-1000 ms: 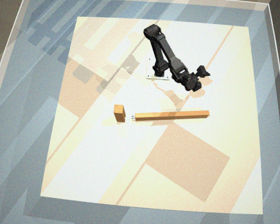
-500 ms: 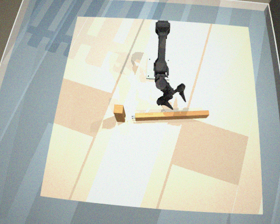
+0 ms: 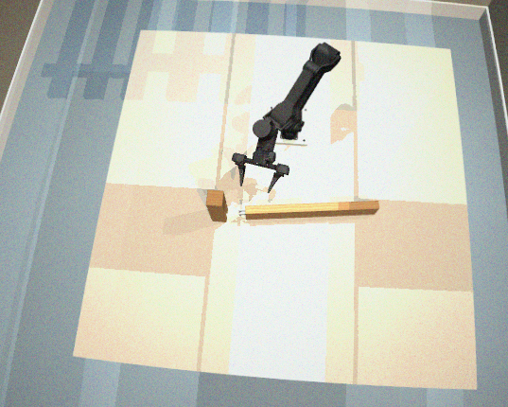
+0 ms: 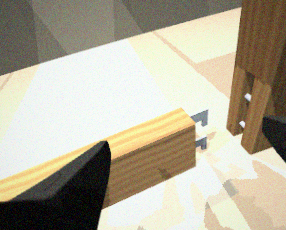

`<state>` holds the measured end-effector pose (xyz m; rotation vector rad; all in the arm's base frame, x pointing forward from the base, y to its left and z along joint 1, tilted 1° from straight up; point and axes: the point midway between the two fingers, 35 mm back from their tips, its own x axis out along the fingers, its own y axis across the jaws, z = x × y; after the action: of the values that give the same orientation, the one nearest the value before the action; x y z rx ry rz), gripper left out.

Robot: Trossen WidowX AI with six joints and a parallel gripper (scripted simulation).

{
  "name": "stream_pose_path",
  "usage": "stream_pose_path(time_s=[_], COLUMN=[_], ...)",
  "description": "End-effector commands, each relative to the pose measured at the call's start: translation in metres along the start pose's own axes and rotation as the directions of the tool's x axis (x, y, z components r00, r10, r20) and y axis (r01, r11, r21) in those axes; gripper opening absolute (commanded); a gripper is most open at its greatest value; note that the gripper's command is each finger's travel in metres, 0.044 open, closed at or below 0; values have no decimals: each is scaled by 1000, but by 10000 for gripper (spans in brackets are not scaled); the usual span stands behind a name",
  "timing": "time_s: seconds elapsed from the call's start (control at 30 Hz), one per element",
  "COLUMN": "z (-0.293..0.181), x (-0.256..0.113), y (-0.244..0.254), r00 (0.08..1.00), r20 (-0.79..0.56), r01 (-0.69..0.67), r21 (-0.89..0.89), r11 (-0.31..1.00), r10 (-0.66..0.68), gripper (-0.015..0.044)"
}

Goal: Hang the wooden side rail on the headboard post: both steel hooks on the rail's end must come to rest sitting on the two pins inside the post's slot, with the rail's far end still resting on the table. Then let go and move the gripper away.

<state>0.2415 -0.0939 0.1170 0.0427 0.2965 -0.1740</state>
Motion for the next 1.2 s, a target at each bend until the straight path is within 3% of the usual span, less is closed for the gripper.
stream_pose_path(time_s=[0.0,0.9,1.17], z=[-8,-9,3], x=[-20,-24,1], y=[-52,-60,-55], r00=[965,952,893], r20=[55,57,-200], r01=[261,303,430], r21=[-81,-86,117], r11=[962,949,895], r10=[-257,-299,-403], gripper=[440,440,440])
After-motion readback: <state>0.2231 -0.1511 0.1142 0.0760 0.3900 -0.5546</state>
